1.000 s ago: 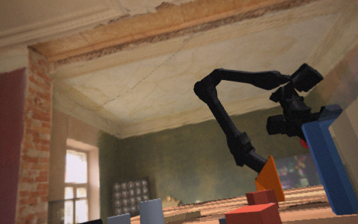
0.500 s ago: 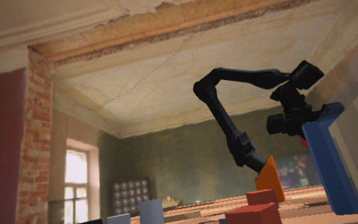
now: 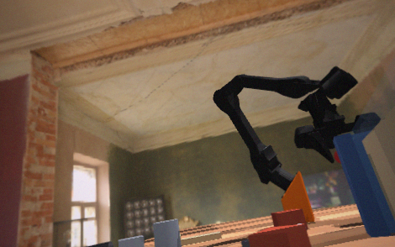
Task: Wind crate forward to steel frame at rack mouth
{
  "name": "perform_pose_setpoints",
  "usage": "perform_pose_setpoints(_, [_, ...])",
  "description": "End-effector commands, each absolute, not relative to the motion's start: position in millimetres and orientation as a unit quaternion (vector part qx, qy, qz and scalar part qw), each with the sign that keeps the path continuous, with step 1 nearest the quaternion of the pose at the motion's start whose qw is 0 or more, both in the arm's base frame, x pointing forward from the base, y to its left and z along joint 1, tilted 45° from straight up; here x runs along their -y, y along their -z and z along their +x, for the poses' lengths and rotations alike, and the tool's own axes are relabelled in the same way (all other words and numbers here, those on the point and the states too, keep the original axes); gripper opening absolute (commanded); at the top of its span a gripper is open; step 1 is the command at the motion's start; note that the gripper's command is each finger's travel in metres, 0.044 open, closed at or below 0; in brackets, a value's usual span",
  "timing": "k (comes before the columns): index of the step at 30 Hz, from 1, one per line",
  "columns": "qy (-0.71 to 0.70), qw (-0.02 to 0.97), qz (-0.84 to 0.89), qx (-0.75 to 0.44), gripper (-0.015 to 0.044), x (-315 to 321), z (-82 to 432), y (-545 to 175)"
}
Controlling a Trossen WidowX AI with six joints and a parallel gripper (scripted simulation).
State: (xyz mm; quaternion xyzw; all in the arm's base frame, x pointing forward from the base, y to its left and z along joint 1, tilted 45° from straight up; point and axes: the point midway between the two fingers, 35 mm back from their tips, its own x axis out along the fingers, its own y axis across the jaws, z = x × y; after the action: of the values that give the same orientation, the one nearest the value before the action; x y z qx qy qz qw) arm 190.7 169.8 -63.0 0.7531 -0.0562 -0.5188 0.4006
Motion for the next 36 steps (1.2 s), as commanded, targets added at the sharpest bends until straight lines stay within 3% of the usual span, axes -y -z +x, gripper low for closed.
perform_pose_setpoints(1, [0.517,0.401,0.754,0.057,0.044,-171,191,61])
perform_pose_setpoints(9, [0.519,0.4,0.753,0.056,0.044,-213,185,17])
perform_pose_setpoints(19, [0.52,0.4,0.753,0.056,0.044,-215,184,13])
perform_pose_setpoints(26, [0.521,0.401,0.752,0.055,0.044,-229,152,-35])
perform_pose_setpoints(36, [0.542,0.396,0.738,0.067,0.044,-250,157,-18])
